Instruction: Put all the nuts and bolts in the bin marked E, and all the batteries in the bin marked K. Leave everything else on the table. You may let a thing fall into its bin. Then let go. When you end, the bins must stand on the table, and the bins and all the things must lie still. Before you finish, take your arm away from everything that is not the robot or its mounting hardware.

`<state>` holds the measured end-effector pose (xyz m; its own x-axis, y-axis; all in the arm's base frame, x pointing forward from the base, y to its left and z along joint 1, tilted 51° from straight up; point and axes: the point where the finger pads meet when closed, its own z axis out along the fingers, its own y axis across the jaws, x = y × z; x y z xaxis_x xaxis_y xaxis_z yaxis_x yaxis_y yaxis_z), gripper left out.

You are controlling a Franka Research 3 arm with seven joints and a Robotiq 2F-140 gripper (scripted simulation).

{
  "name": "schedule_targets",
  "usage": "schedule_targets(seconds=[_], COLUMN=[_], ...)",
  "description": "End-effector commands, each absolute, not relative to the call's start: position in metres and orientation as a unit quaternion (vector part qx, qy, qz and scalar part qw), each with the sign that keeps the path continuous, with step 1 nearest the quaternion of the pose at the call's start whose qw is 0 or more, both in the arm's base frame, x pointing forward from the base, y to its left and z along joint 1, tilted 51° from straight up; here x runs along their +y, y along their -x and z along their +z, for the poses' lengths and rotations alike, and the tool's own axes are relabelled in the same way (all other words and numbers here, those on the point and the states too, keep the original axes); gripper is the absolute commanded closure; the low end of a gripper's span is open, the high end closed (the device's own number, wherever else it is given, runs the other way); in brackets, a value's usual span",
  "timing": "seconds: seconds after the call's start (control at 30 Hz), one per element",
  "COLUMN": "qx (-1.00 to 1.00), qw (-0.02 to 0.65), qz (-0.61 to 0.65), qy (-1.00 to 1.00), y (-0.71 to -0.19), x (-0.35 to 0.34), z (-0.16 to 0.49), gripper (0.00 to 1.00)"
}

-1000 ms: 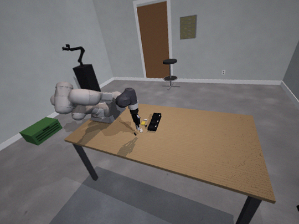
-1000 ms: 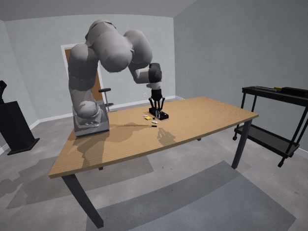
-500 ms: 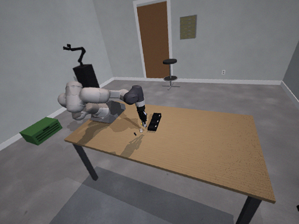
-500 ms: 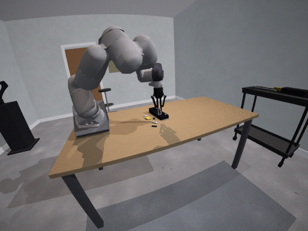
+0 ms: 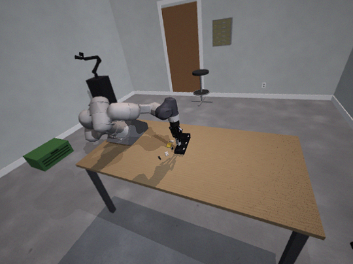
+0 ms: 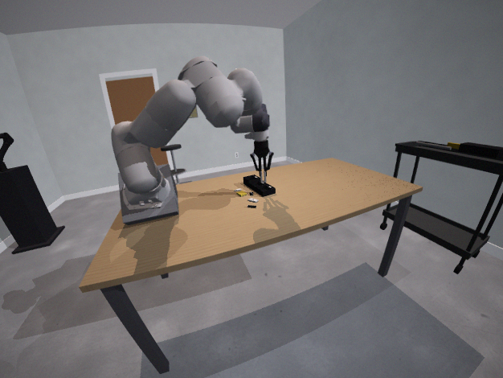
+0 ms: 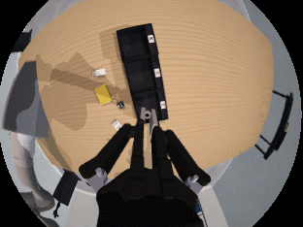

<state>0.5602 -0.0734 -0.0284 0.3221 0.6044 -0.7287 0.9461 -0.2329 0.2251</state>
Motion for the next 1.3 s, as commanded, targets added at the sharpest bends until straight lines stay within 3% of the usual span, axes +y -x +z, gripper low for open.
schedule_targets(seconds=[0.0,0.5,1.27], qx=[0.566,0.644,0.65], qw=[0.316,0.279,0.276], qz=[-0.283,-0.327,-0.331], qy=[-0.707,-0.633,-0.626], y=[-0.5646,-0.5629,-0.5628], x=[-0.072,-0.0747,-0.0738], z=[-0.0299,-0.0264,-0.0274], gripper=[0.93,0.93,0.93])
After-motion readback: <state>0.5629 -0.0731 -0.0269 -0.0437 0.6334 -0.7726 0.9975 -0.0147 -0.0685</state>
